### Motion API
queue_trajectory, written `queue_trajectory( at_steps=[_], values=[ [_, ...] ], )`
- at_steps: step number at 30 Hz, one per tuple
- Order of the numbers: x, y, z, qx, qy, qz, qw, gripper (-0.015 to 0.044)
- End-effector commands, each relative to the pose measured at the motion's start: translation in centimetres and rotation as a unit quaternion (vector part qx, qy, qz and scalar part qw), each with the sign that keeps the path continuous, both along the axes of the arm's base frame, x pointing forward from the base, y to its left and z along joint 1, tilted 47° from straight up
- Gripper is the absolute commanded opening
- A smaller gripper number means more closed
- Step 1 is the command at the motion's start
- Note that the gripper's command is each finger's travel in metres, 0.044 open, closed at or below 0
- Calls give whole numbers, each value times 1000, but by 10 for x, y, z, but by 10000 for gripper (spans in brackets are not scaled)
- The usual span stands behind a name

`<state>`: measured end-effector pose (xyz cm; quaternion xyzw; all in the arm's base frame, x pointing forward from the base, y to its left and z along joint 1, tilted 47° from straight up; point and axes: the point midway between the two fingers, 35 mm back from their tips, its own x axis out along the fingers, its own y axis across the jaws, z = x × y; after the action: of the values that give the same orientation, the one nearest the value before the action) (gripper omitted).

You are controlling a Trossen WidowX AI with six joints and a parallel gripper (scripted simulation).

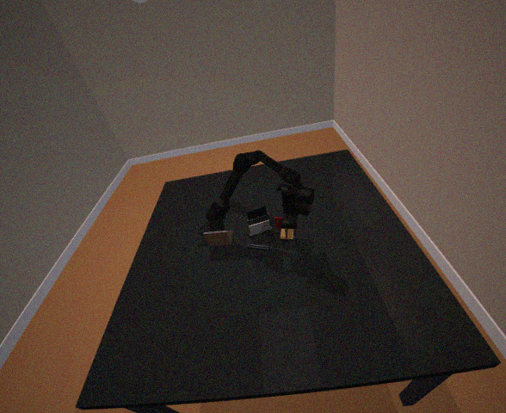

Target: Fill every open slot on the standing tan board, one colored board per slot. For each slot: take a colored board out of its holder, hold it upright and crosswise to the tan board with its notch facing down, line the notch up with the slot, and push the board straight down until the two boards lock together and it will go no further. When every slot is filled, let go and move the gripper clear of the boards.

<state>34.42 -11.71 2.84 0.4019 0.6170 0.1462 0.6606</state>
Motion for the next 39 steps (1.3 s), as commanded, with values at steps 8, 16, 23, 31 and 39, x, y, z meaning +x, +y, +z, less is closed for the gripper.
queue_trajectory(
  at_steps=[8, 16, 23, 31, 39],
  values=[
    [2, 4, -3, 2, -1, 0, 1000, 0],
    [2, 7, -6, 2, -1, 0, 1000, 0],
    [3, 9, -8, 2, -1, 0, 1000, 0],
    [4, 12, -11, 2, -1, 0, 1000, 0],
    [4, 13, -11, 2, -1, 0, 1000, 0]
  ],
)
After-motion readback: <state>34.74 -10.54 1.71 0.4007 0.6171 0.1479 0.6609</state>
